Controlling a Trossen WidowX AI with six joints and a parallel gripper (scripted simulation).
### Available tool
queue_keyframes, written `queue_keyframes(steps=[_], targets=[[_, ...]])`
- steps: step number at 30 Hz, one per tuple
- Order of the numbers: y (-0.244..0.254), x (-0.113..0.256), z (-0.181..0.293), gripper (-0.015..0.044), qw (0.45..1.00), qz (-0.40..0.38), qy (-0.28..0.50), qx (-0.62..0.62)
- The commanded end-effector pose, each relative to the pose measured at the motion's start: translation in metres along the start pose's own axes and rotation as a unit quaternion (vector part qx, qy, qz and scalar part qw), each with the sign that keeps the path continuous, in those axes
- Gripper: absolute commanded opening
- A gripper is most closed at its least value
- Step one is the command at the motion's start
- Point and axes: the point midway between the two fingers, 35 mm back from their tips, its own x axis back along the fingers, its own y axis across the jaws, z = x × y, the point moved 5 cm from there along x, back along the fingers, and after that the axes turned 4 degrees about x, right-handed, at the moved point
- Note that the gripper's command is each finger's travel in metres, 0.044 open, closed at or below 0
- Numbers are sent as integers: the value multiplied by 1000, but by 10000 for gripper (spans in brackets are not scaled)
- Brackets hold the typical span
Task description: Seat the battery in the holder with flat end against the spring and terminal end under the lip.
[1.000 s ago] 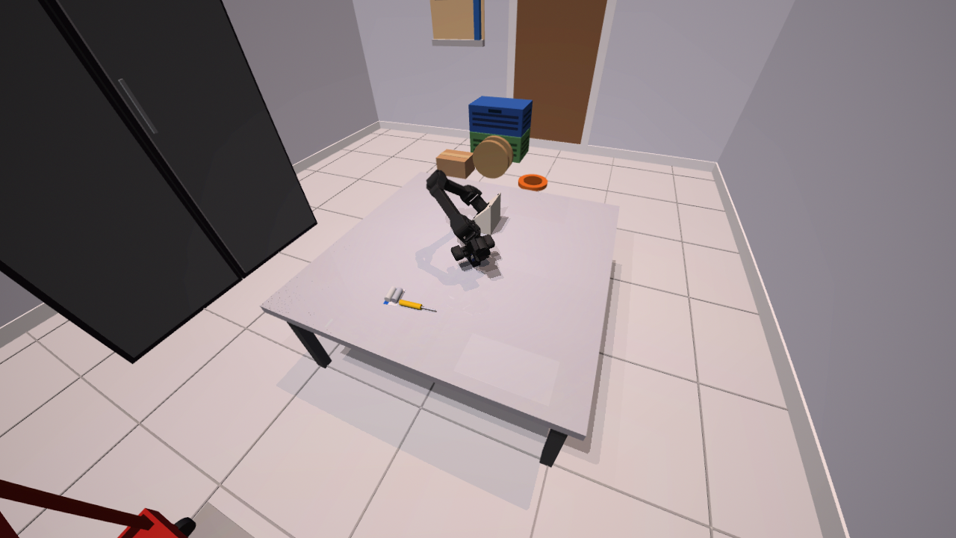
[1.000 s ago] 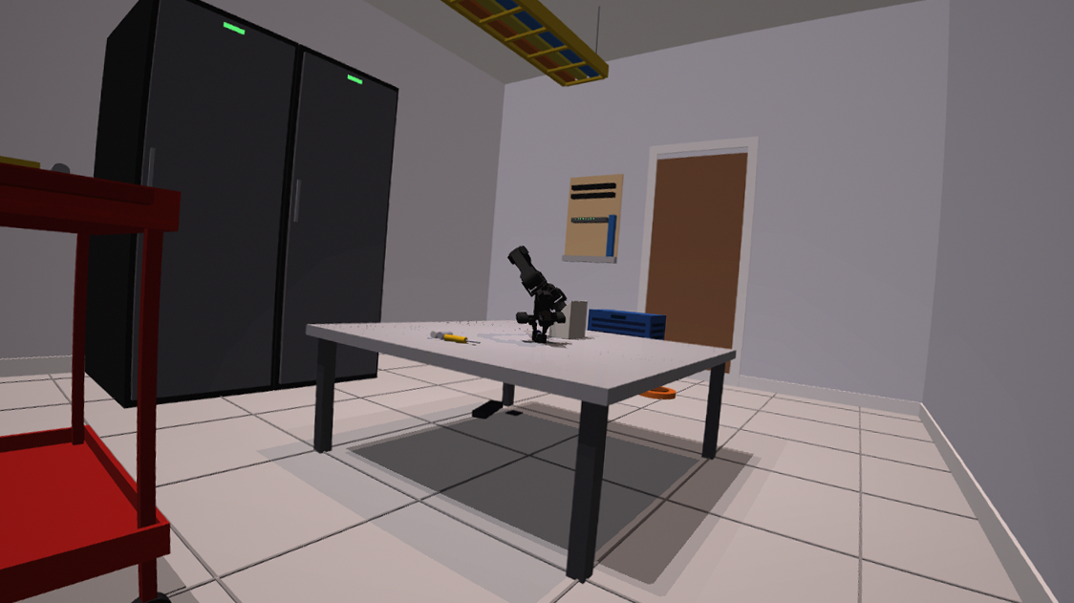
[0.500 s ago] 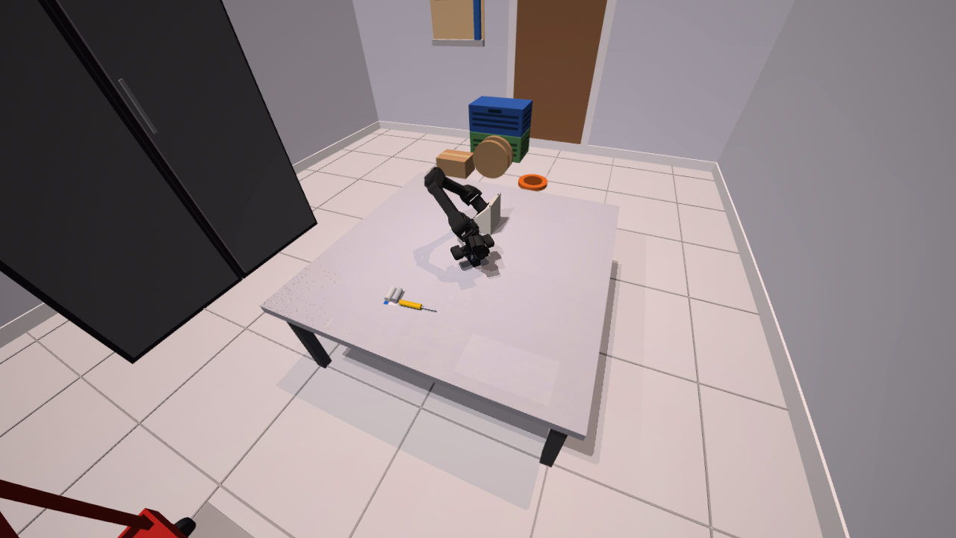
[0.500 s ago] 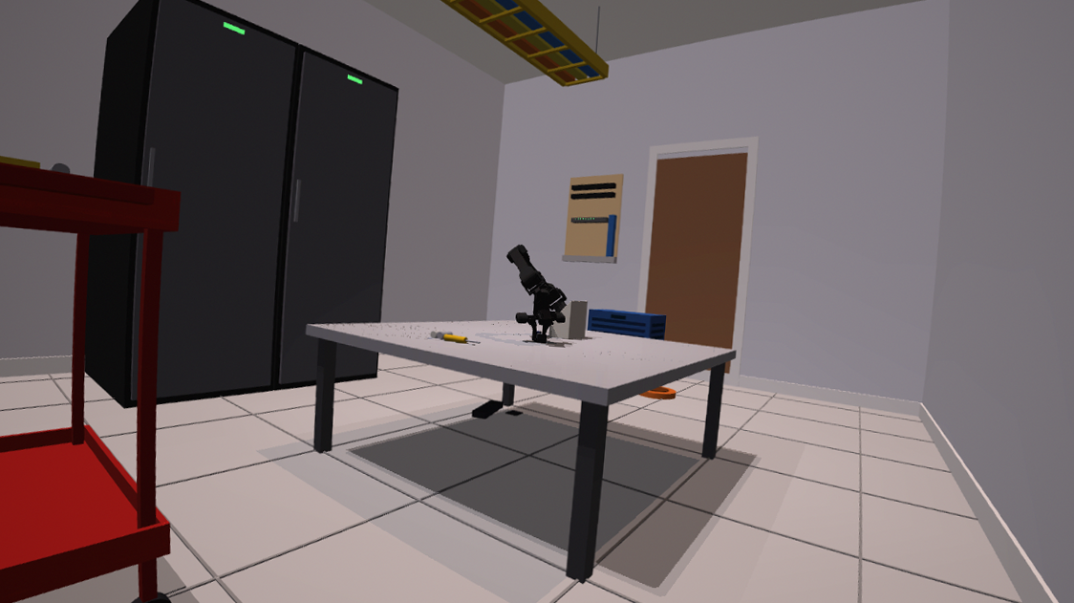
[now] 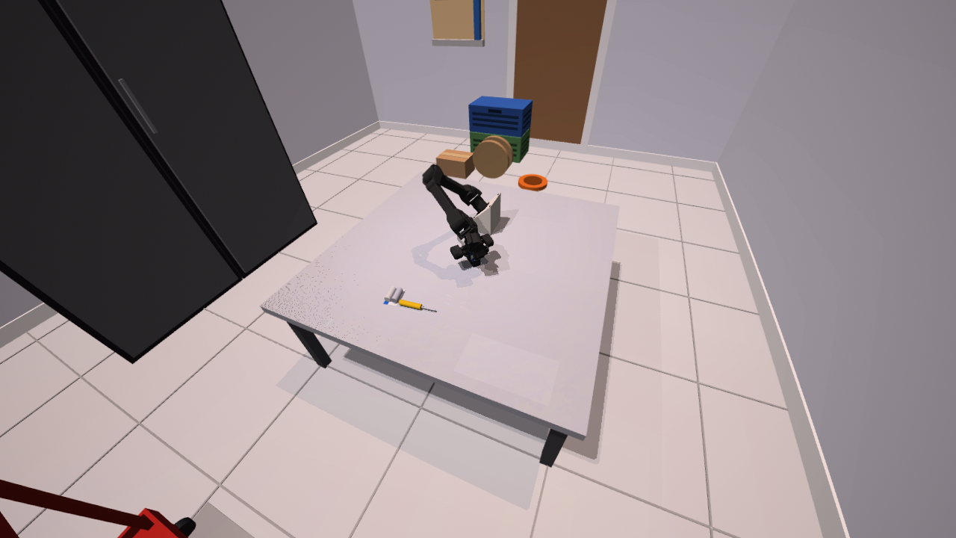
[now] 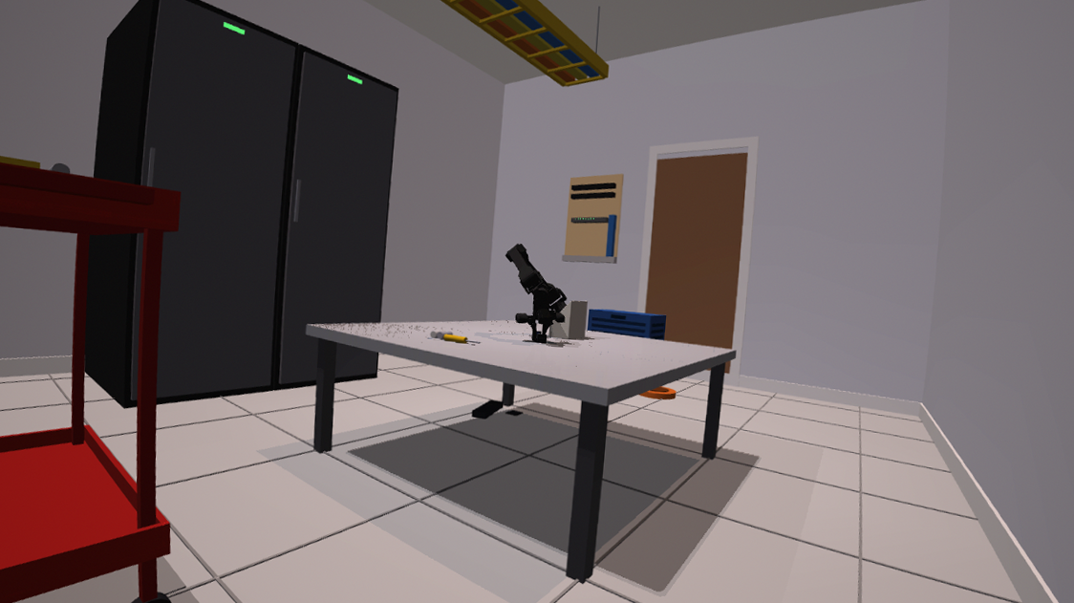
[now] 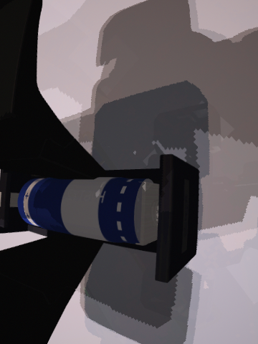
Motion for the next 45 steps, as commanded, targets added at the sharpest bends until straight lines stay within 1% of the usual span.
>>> queue_keyframes(steps=[1,11,32,45], targets=[[0,-1,-1,88,1000,-3,-16,0],[0,-1,3,88,999,2,-38,2],[1,-3,18,88,999,4,-43,2],[1,-4,18,88,999,4,-45,2]])
